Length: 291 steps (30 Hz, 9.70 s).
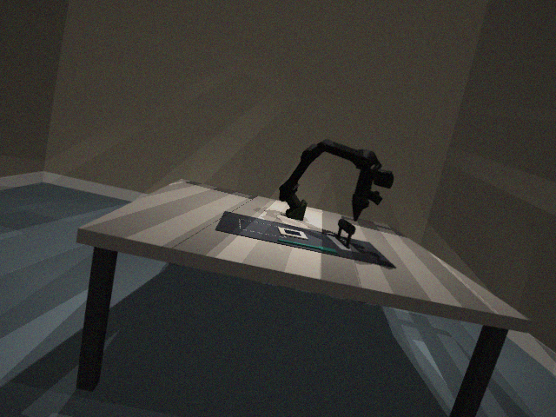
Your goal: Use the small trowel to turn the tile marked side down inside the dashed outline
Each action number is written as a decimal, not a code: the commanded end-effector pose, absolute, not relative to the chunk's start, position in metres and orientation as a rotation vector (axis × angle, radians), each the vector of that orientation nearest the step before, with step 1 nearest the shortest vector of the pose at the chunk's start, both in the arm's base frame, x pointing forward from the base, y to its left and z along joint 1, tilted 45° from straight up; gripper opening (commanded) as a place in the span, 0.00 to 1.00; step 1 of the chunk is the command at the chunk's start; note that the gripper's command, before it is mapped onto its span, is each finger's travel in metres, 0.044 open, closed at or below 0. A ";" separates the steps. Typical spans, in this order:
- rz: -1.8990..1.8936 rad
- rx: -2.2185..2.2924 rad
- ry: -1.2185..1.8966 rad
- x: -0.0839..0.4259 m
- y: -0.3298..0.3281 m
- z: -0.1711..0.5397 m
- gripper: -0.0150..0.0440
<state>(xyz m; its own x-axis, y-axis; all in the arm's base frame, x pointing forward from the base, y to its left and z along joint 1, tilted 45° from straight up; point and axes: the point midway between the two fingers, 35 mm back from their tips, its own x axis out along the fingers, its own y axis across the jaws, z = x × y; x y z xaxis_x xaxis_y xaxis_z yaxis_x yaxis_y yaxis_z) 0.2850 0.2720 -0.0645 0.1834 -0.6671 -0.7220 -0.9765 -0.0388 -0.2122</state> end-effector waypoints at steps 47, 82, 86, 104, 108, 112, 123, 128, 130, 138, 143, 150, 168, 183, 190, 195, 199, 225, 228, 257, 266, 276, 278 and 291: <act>-0.366 -0.822 1.381 0.326 0.250 -0.040 0.71; -0.368 -0.823 1.380 0.331 0.229 -0.061 0.47; -0.368 -0.823 1.380 0.331 0.229 -0.061 0.47; -0.198 -1.026 1.443 0.331 0.229 -0.061 0.47; -0.114 -1.121 1.469 0.331 0.229 -0.061 0.47; -0.028 -1.215 1.491 0.331 0.229 -0.061 0.47; 0.220 -1.471 1.535 0.331 0.229 -0.061 0.47; 0.338 -1.585 1.545 0.331 0.229 -0.061 0.47; 0.387 -1.630 1.548 0.331 0.229 -0.061 0.47; 0.548 -1.774 1.550 0.331 0.229 -0.061 0.47; 0.548 -1.774 1.550 0.331 0.229 -0.061 0.56; 0.548 -1.774 1.550 0.331 0.229 -0.061 0.71; 0.556 -1.779 1.550 0.328 0.241 -0.050 0.71; 0.407 -1.645 1.549 0.322 0.260 -0.029 0.71; 0.209 -1.458 1.534 0.322 0.260 -0.029 0.71; 0.075 -1.321 1.513 0.322 0.260 -0.029 0.71; -0.030 -1.211 1.491 0.322 0.260 -0.029 0.71; -0.631 -0.474 1.244 0.322 0.260 -0.029 0.71; -0.692 -0.387 1.205 0.322 0.260 -0.030 0.71; -1.190 0.450 0.725 0.322 0.260 -0.030 0.71; -1.308 0.709 0.541 0.322 0.260 -0.030 0.71; -1.360 0.836 0.442 0.323 0.259 -0.031 0.71; -1.360 0.836 0.442 0.324 0.257 -0.033 0.71; -1.360 0.836 0.441 0.329 0.243 -0.049 0.71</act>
<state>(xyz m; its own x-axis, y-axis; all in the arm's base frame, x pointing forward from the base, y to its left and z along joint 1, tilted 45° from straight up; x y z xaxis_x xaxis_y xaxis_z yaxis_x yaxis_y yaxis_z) 0.3269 0.2462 -0.0466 0.1855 -0.6706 -0.7182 0.9649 -0.0139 0.2623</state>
